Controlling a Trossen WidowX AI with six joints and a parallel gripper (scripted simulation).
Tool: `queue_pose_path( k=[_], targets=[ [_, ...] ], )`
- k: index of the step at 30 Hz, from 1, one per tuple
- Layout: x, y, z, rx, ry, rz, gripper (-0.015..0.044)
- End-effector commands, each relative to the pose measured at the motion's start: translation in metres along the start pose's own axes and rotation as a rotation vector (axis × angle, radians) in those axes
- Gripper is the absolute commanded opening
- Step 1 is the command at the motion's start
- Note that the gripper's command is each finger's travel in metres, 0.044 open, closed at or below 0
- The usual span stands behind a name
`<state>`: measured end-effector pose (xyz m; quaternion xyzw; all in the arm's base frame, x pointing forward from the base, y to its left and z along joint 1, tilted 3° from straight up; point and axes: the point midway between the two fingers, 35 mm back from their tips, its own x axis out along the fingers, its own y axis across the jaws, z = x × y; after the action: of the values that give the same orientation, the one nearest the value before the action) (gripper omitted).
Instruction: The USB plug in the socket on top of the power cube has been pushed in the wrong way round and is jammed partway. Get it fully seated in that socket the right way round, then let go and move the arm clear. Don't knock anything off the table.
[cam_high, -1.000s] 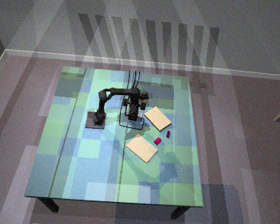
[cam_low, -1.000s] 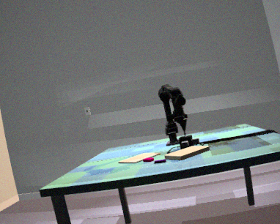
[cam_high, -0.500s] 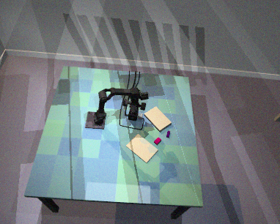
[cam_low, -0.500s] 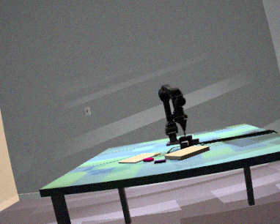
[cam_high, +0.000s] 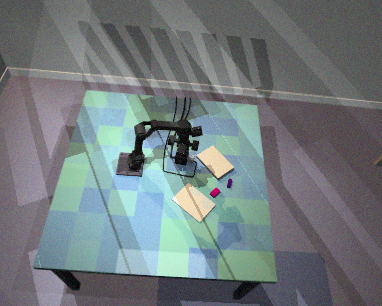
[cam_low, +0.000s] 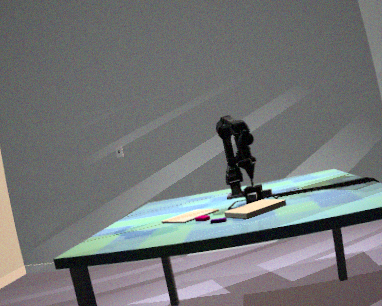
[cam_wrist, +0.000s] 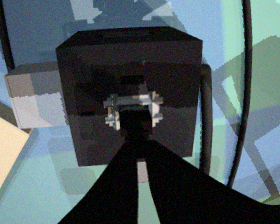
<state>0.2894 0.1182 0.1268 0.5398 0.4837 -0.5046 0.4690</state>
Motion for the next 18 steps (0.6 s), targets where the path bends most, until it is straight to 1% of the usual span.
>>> queue_pose_path(
  k=[1, 18],
  targets=[
    [0.001, -0.0002, -0.0005, -0.004, 0.003, -0.002, 0.0],
    [0.003, -0.0002, -0.0003, -0.004, 0.003, -0.002, 0.0]
  ],
)
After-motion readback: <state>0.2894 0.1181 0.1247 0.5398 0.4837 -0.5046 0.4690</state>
